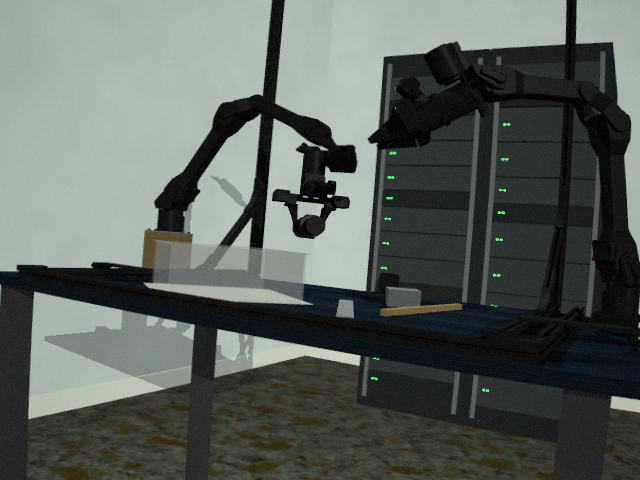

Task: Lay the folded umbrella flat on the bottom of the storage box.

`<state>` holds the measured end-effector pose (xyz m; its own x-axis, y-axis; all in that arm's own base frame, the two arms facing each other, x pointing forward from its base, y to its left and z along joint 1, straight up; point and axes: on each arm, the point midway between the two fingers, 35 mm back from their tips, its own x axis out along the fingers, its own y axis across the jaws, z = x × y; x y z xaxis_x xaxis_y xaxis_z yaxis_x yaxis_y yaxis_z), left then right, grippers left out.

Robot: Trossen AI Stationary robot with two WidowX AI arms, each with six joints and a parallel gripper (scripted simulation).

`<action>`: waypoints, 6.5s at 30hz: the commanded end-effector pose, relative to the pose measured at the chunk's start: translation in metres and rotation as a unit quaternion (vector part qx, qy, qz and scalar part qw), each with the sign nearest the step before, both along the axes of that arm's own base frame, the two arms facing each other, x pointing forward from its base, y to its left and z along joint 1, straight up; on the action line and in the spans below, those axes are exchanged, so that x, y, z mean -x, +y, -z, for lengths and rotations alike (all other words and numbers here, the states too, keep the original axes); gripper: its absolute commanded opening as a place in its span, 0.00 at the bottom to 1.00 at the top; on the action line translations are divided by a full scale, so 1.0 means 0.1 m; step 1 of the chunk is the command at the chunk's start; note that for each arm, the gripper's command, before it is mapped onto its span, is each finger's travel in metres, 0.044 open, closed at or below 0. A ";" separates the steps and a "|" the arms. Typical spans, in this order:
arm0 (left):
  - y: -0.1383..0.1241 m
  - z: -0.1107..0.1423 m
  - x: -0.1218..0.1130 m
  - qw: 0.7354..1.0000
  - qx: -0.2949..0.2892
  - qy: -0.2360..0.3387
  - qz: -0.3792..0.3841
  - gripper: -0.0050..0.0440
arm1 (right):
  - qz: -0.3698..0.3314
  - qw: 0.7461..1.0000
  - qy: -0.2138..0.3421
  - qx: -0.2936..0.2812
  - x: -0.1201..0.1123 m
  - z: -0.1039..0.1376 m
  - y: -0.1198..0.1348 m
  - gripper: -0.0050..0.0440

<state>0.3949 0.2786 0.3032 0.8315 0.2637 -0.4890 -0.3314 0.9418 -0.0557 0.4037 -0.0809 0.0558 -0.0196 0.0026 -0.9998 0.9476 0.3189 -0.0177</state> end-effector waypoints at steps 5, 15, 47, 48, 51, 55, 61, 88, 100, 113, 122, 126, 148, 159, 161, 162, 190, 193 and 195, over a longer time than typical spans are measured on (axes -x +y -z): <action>0.00 0.00 0.00 1.000 0.002 -0.001 0.000 0.92 | 0.097 0.995 -0.010 0.002 -0.02 -0.07 0.00 0.10; 0.00 0.00 0.00 1.000 0.002 -0.001 0.000 0.92 | 0.199 0.980 -0.009 0.003 -0.02 -0.07 0.00 0.10; 0.00 0.00 0.00 1.000 0.002 -0.001 0.000 0.92 | 0.266 0.964 -0.015 -0.003 0.11 -0.06 -0.91 0.10; 0.00 0.00 0.00 1.000 0.002 -0.001 0.000 0.92 | 0.266 0.964 -0.015 -0.003 0.12 -0.06 -0.95 0.10; 0.00 0.00 0.00 1.000 0.002 -0.001 0.000 0.92 | 0.268 0.963 -0.014 -0.002 0.17 -0.06 -1.15 0.10; 0.00 0.00 0.00 1.000 0.002 -0.001 0.000 0.92 | 0.271 0.963 -0.014 0.000 0.28 -0.07 -1.44 0.10; 0.00 0.00 0.00 1.000 0.002 -0.001 0.000 0.92 | 0.274 0.962 -0.013 0.001 0.44 -0.07 -1.79 0.10; 0.00 0.00 0.00 1.000 0.002 -0.001 0.000 0.92 | 0.285 0.958 -0.009 0.004 1.11 0.26 -2.77 0.10; 0.00 0.00 0.00 1.000 0.002 -0.001 0.000 0.92 | 0.285 0.958 -0.009 0.004 1.13 0.99 -2.75 0.10; 0.00 0.00 0.00 1.000 0.002 -0.001 0.000 0.92 | 0.285 0.958 -0.009 0.004 1.13 1.13 -2.74 0.10; 0.00 0.00 0.00 1.000 0.002 -0.001 0.000 0.92 | 0.285 0.958 -0.009 0.004 1.13 1.19 -2.74 0.30; 0.00 0.00 0.00 1.000 0.002 -0.001 0.000 0.92 | 0.285 0.958 -0.009 0.004 1.13 1.19 -2.74 0.49; 0.00 0.00 0.00 1.000 0.002 -0.001 0.000 0.92 | 0.285 0.958 -0.009 0.004 1.13 1.19 -2.74 0.71; 0.00 0.00 0.00 1.000 0.002 -0.001 0.000 0.92 | 0.285 0.958 -0.009 0.004 1.13 1.19 -2.74 0.71; 0.00 0.00 0.00 1.000 0.002 -0.001 0.000 0.92 | 0.285 0.958 -0.009 0.004 1.13 1.19 -2.74 0.71; 0.00 0.00 0.00 1.000 0.002 -0.001 0.000 0.92 | 0.285 0.958 -0.009 0.004 1.13 1.19 -2.74 0.71; 0.00 0.00 0.00 1.000 0.002 -0.001 0.000 0.92 | 0.285 0.958 -0.009 0.004 1.13 1.19 -2.74 0.73; 0.00 0.00 0.00 1.000 0.002 -0.001 0.000 0.92 | 0.285 0.958 -0.009 0.004 1.13 1.19 -2.74 0.73; 0.00 0.00 0.00 1.000 0.002 -0.001 0.000 0.92 | 0.285 0.958 -0.009 0.004 1.13 1.19 -2.74 0.73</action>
<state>0.3949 0.2785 0.3036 0.8320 0.2637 -0.4881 -0.3313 0.9419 -0.0559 0.2903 -0.3555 -0.0620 -0.0005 -0.0012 -1.0000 0.9667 -0.2559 -0.0002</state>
